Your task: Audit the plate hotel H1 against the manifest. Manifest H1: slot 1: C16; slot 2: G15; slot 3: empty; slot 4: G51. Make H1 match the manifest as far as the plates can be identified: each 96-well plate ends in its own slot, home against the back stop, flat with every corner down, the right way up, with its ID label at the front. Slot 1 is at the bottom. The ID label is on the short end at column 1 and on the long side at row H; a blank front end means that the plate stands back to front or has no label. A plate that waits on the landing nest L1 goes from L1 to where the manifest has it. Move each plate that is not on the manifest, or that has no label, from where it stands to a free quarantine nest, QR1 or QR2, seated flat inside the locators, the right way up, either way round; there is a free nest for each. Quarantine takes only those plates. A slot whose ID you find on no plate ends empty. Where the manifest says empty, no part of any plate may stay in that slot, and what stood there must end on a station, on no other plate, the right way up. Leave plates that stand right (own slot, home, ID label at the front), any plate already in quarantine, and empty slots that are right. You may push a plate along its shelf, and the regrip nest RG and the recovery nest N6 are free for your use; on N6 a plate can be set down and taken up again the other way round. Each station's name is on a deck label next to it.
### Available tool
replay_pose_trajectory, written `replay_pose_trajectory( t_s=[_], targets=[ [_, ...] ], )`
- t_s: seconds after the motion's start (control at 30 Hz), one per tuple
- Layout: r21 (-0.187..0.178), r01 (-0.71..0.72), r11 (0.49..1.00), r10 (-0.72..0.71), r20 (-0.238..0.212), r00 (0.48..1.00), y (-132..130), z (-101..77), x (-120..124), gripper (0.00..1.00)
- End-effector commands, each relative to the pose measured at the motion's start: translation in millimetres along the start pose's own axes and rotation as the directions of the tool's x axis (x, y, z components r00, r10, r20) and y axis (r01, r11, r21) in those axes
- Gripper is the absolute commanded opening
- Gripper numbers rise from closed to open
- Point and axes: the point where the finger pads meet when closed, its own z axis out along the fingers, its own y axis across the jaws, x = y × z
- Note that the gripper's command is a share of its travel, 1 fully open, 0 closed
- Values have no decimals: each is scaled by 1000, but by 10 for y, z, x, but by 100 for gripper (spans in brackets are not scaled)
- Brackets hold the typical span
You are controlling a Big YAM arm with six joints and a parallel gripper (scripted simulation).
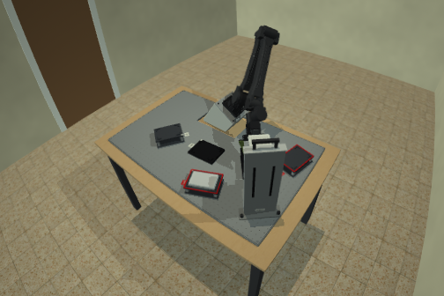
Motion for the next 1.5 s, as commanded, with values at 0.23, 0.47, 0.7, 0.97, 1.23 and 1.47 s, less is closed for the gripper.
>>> replay_pose_trajectory(
  t_s=[0.23,0.47,0.7,0.97,1.23,1.47],
  targets=[
    [-3,-7,1000,7,-17,1000,20,-11,75,100],
    [-3,-7,1000,7,-17,1000,20,-11,75,100],
    [-8,-4,1000,4,-1,1000,27,34,73,0],
    [-11,-2,1000,2,5,1000,38,25,53,0],
    [-12,-2,1000,2,5,1000,39,25,54,0],
    [-12,-2,1000,2,5,1000,39,25,54,0]
  ],
)
